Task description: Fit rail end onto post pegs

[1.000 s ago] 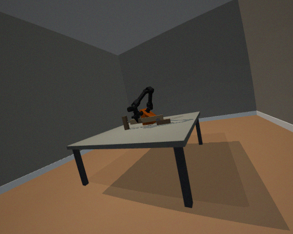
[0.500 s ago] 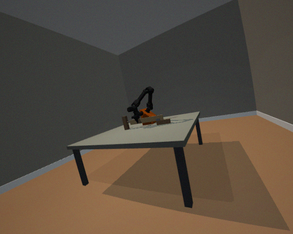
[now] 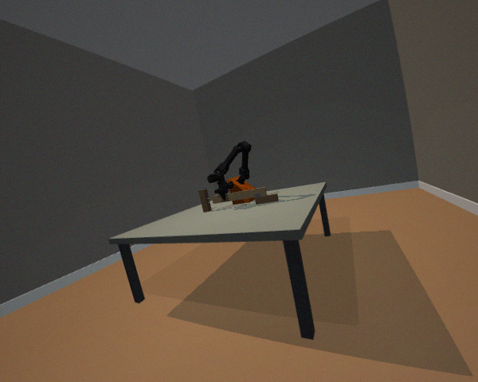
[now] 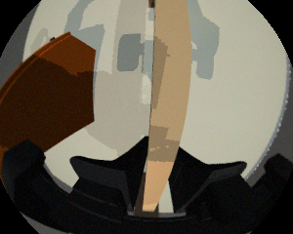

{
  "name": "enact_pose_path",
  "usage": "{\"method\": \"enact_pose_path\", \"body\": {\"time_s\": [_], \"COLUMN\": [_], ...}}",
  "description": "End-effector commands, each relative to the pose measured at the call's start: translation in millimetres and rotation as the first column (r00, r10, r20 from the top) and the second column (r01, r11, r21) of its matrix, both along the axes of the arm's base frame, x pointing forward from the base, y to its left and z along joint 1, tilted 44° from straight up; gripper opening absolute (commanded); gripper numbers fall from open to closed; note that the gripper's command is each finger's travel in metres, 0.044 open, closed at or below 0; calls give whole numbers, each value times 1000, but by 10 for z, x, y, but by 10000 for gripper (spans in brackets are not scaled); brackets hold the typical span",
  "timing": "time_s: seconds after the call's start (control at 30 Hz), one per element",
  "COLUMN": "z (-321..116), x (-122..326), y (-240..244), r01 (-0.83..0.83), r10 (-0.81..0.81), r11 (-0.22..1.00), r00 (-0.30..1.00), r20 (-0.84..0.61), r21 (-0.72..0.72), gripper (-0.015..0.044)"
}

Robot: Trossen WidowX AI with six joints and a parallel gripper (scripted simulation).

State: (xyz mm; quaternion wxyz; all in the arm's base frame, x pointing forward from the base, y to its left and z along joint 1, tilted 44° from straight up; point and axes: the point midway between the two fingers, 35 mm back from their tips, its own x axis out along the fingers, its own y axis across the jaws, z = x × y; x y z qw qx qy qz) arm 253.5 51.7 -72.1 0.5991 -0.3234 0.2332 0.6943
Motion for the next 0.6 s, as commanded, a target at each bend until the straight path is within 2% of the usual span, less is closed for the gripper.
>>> {"method": "enact_pose_path", "body": {"time_s": [0.0,0.57], "z": [0,-22], "x": [-2,6], "y": [-2,-32], "r01": [2,2], "r10": [-2,-2], "r11": [1000,1000], "r00": [1000,1000], "r20": [1,1], "r21": [2,2], "gripper": [0,0]}}
